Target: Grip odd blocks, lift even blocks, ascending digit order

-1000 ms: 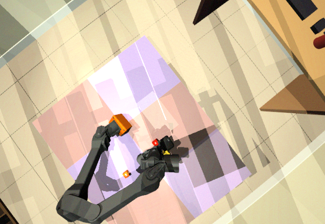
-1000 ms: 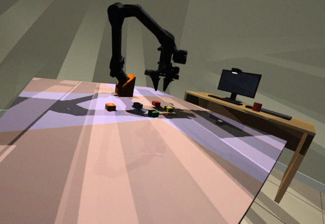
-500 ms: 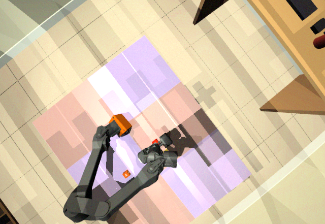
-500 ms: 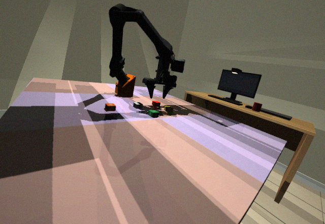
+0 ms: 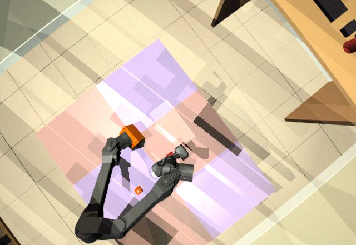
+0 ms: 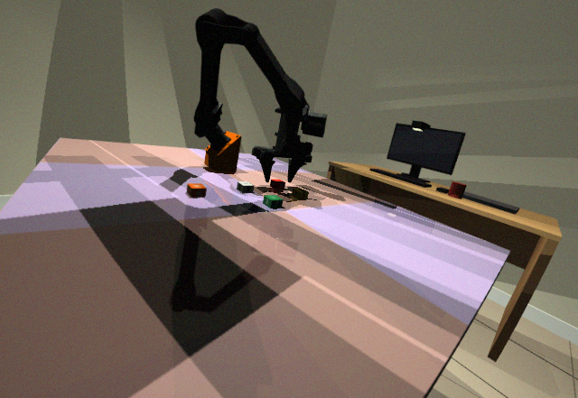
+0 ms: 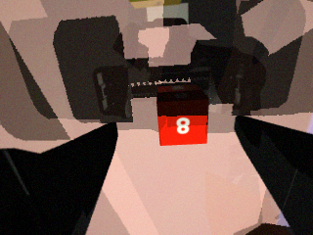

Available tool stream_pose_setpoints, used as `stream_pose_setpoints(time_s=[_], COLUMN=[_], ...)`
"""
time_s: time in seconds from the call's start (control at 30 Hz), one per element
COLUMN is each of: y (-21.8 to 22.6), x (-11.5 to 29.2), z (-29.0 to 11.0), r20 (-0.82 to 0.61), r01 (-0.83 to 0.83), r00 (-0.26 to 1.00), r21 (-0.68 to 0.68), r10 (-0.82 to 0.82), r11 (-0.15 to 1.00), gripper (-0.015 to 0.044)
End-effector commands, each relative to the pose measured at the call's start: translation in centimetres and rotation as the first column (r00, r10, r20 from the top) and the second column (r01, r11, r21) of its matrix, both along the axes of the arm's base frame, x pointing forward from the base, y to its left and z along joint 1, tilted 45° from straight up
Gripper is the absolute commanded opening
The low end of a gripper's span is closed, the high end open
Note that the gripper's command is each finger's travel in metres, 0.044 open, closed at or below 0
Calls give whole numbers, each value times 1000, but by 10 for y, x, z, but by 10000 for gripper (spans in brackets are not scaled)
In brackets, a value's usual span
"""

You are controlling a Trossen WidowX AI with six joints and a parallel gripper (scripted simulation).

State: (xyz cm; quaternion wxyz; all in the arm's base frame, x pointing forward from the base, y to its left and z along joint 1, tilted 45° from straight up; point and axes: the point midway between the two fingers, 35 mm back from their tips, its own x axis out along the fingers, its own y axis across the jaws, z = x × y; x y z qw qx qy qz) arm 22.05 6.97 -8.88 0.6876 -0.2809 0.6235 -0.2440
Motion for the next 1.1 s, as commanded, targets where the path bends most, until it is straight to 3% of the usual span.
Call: stream_pose_setpoints(time_s=[0.0,0.33,1.07], y=[-5,-5,1], x=[-2,-2,-3], z=[-3,-3,3], r20=[-7,-7,-7], r01=[-5,-5,-5], r00=[1000,1000,1000], r21=[-9,-9,-8], r10=[5,5,5], r11=[1000,1000,1000], gripper=[374,120,120])
